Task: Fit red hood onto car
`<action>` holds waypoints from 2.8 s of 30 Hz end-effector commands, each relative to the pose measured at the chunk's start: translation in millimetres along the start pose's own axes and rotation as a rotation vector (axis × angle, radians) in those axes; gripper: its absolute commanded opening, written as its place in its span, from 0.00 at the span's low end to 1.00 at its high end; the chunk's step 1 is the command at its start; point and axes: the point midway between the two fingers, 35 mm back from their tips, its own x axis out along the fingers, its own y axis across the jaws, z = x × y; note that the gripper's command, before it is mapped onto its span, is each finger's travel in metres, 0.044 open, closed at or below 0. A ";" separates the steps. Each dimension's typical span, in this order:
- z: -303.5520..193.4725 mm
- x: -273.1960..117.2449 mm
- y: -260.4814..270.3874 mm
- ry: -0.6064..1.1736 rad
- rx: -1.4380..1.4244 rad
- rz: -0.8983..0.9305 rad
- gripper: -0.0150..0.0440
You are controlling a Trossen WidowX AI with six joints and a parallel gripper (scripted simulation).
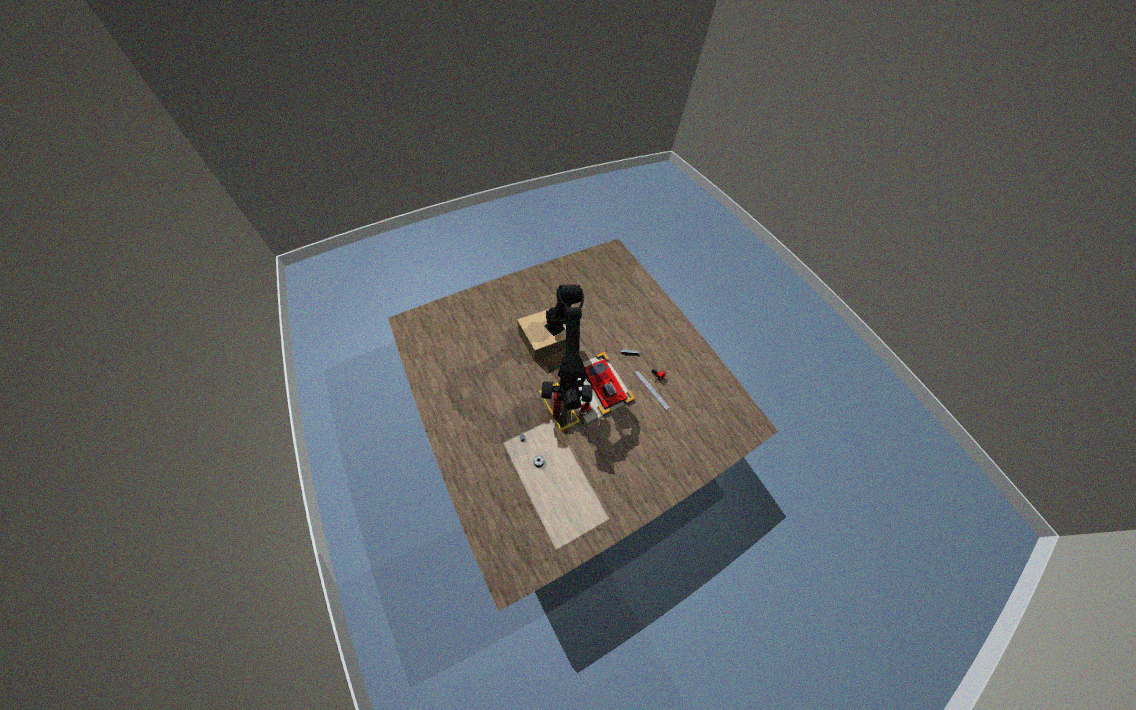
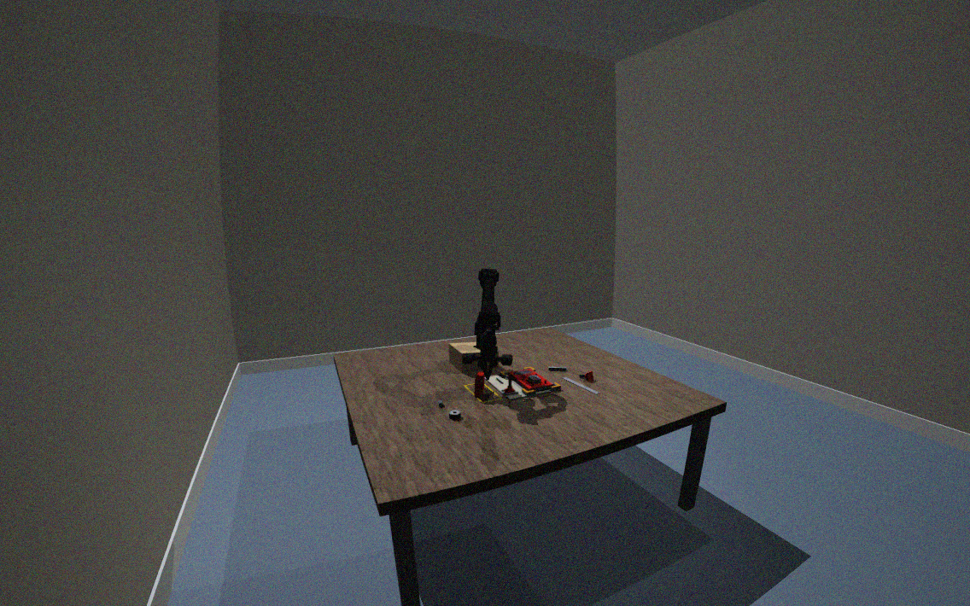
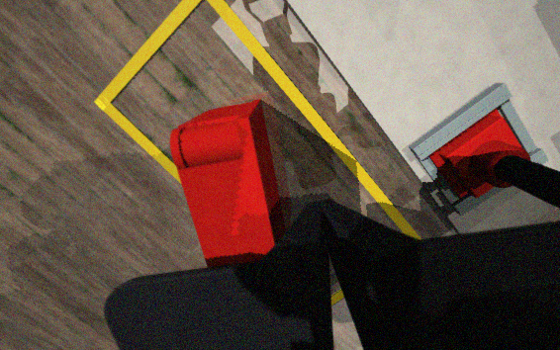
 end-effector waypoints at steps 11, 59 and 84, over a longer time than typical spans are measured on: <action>0.0 0.5 13.4 0.000 -0.002 0.005 0.25; -1.0 -77.9 42.4 -0.001 -0.004 0.002 0.25; -2.2 -74.9 43.1 0.007 -0.001 0.007 0.25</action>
